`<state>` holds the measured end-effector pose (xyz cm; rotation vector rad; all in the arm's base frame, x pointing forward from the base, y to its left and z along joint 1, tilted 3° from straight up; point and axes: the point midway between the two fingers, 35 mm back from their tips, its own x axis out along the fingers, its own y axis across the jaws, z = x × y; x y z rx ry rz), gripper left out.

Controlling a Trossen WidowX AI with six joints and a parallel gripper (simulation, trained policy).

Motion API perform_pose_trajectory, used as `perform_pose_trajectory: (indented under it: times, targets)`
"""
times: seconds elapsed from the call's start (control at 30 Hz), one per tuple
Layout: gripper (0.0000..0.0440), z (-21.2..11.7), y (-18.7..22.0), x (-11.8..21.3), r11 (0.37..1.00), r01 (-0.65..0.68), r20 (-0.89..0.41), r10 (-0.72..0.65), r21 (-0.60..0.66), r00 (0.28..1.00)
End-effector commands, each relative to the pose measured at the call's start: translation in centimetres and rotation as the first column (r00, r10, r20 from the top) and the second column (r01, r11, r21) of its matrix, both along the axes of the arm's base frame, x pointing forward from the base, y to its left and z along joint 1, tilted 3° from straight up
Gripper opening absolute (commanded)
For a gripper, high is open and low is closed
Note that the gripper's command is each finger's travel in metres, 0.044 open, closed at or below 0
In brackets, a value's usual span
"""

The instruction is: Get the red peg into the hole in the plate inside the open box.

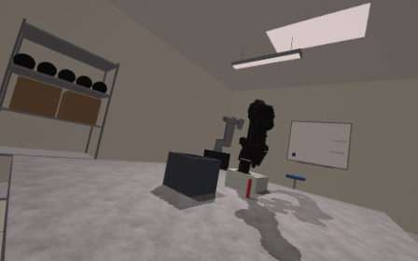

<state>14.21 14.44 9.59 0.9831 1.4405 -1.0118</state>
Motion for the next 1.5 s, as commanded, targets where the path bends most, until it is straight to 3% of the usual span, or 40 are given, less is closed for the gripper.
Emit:
perform_pose_trajectory:
  times: [0.0,0.5,0.77,0.83,1.33,1.47]
  targets:
    - [0.044,-1.0,-0.2,-0.1,1.0,-0.015,-0.008,0.014,-0.027,1.0]
    - [0.0436,-6.4,-0.8,0.1,0.994,-0.038,-0.007,0.037,-0.102,0.999]
    - [0.0403,-8.8,-1.0,0.3,0.993,-0.023,0.01,0.025,-0.119,1.0]
    - [0.0373,-9.3,-0.9,0.4,0.993,-0.021,0.014,0.023,-0.117,1.0]
    - [0.0002,-11.5,1.2,2.0,0.995,-0.065,0.05,0.069,-0.071,0.996]
    - [0.0,-10.7,1.8,2.5,0.998,-0.053,0.068,0.055,-0.042,0.996]
